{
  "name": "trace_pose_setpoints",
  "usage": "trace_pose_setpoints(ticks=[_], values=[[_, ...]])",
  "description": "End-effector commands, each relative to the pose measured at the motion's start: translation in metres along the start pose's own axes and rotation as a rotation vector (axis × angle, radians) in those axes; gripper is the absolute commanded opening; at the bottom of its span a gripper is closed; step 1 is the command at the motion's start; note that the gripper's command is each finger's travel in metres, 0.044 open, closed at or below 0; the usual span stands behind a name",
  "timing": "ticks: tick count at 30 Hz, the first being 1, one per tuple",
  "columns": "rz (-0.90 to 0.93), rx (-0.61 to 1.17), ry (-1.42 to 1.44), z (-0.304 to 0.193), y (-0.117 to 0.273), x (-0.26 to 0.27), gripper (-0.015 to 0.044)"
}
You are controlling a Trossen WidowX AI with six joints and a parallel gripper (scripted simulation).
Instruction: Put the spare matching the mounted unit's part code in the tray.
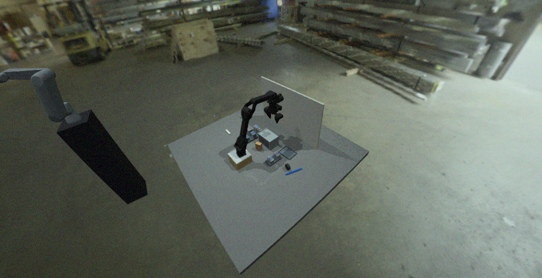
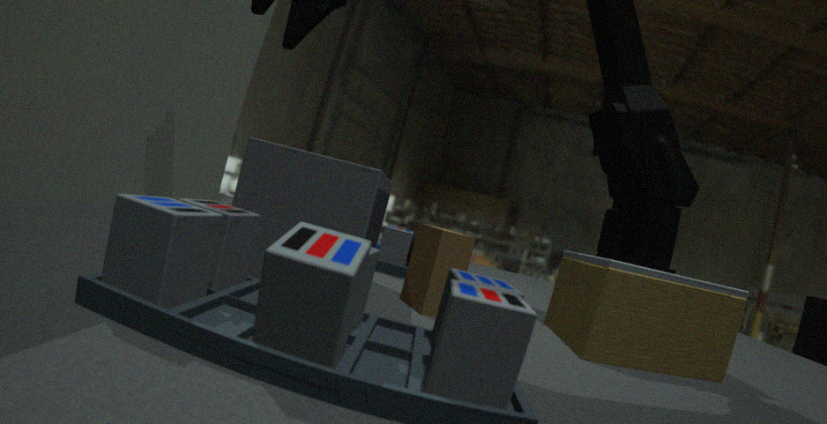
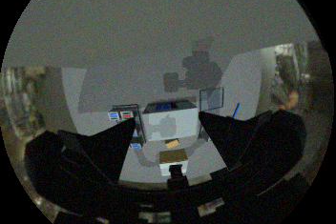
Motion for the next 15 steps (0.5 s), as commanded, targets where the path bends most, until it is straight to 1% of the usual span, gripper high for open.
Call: trace_pose_setpoints(ticks=[1,5,11,15], values=[[-0.003,0.020,0.031,0.002,-0.001,-0.012,0.0440],[-0.003,0.020,0.031,0.002,-0.003,-0.012,0.0440],[-0.003,0.020,0.031,0.001,-0.059,-0.013,0.0440],[-0.003,0.020,0.031,0.000,-0.061,-0.012,0.0440]])
Point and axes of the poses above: the point midway between the two fingers, 35 mm back from their tips, its own y axis back along the fingers, its own x axis across the jaws, z = x × y, the point moved 8 cm from there along y, back along the fingers, and after that the axes turned 9 degrees about y, right-handed, at the moved point
